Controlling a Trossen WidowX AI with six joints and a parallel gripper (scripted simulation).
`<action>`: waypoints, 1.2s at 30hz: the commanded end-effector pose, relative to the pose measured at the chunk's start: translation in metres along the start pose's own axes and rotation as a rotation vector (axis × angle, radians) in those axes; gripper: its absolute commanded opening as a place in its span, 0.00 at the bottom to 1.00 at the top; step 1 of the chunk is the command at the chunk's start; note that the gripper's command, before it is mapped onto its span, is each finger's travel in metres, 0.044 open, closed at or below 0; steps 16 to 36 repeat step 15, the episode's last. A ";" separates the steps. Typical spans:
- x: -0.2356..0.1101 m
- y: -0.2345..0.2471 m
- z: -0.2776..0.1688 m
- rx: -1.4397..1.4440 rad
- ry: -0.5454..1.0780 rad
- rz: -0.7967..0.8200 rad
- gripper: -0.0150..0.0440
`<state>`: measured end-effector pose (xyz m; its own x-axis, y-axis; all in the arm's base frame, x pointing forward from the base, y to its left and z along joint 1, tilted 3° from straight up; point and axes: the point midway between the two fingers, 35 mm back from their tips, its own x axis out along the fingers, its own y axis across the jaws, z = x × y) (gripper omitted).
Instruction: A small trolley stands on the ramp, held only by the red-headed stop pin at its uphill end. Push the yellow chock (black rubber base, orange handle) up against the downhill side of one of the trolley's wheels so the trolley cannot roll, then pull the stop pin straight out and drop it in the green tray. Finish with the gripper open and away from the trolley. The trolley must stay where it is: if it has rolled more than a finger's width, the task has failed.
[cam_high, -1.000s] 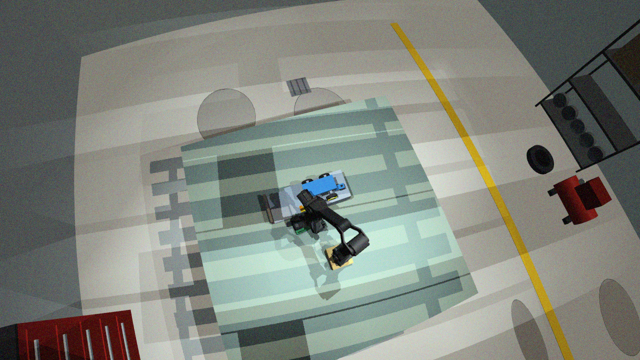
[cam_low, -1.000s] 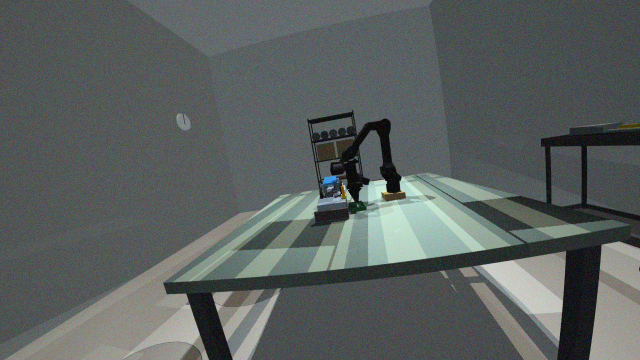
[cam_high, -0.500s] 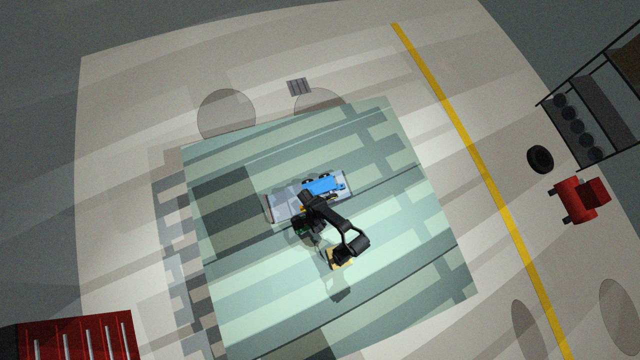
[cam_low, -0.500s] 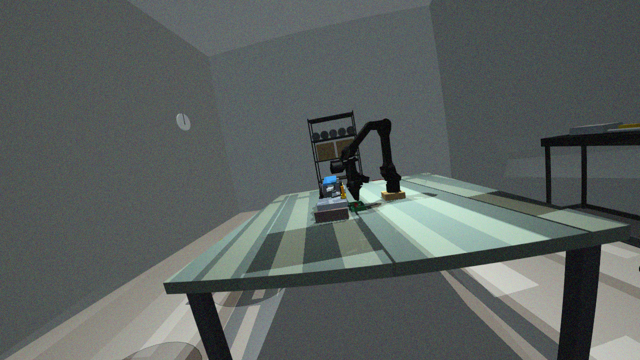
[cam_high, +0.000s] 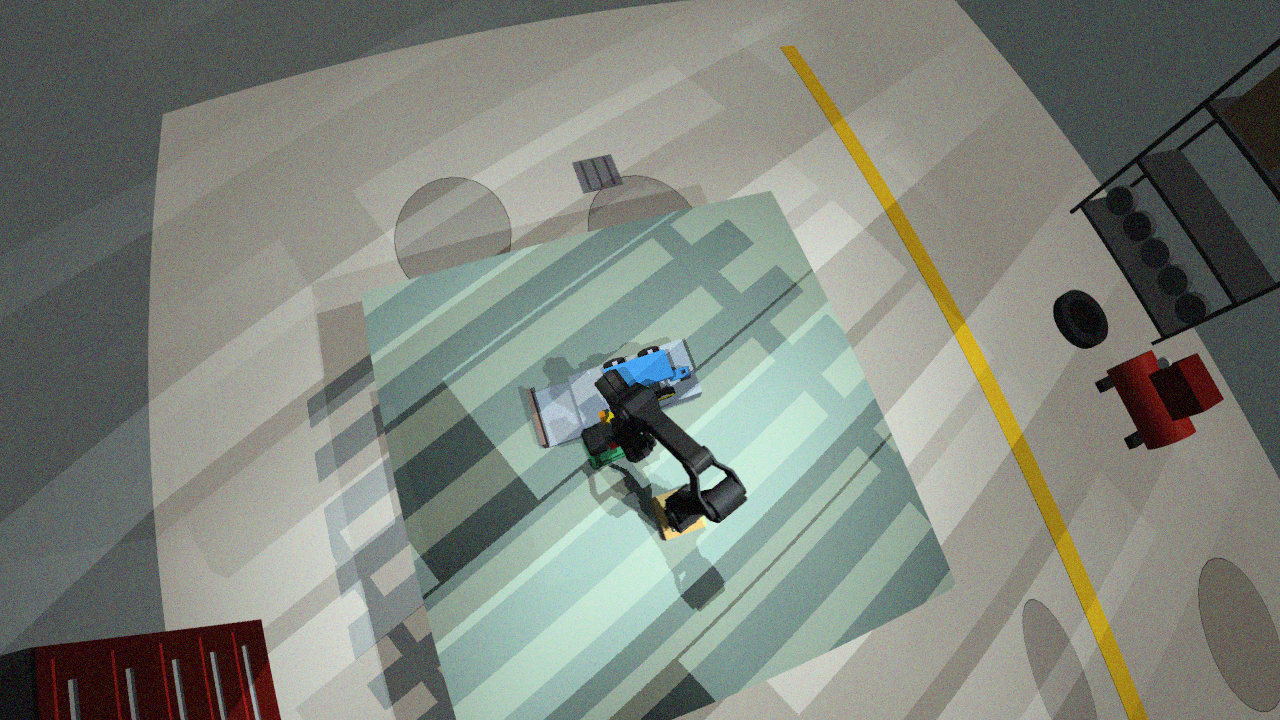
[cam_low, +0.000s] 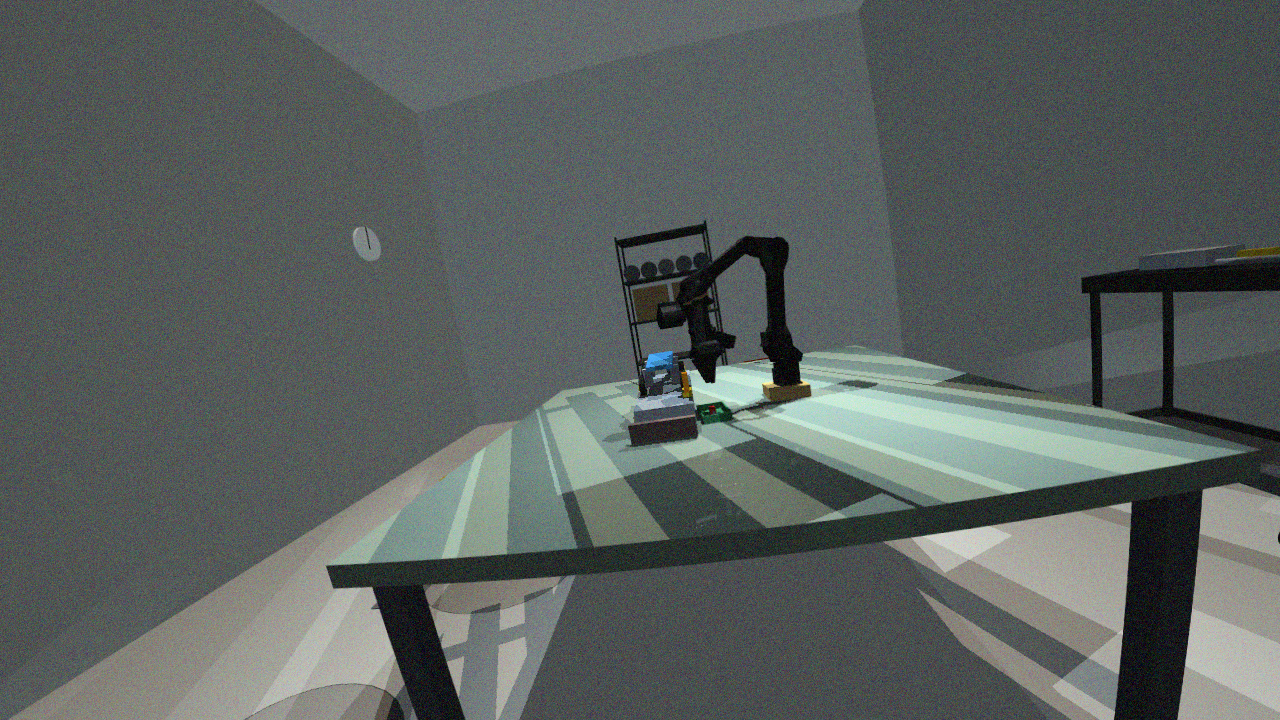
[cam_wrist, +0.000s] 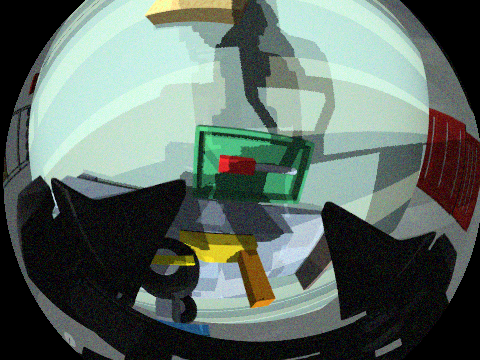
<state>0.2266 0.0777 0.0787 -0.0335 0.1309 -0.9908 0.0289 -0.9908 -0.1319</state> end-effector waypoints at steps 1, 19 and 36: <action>-0.014 -0.002 -0.001 -0.001 0.007 -0.001 1.00; -0.027 -0.004 -0.002 -0.002 0.007 -0.001 1.00; -0.027 -0.004 -0.002 -0.002 0.007 -0.001 1.00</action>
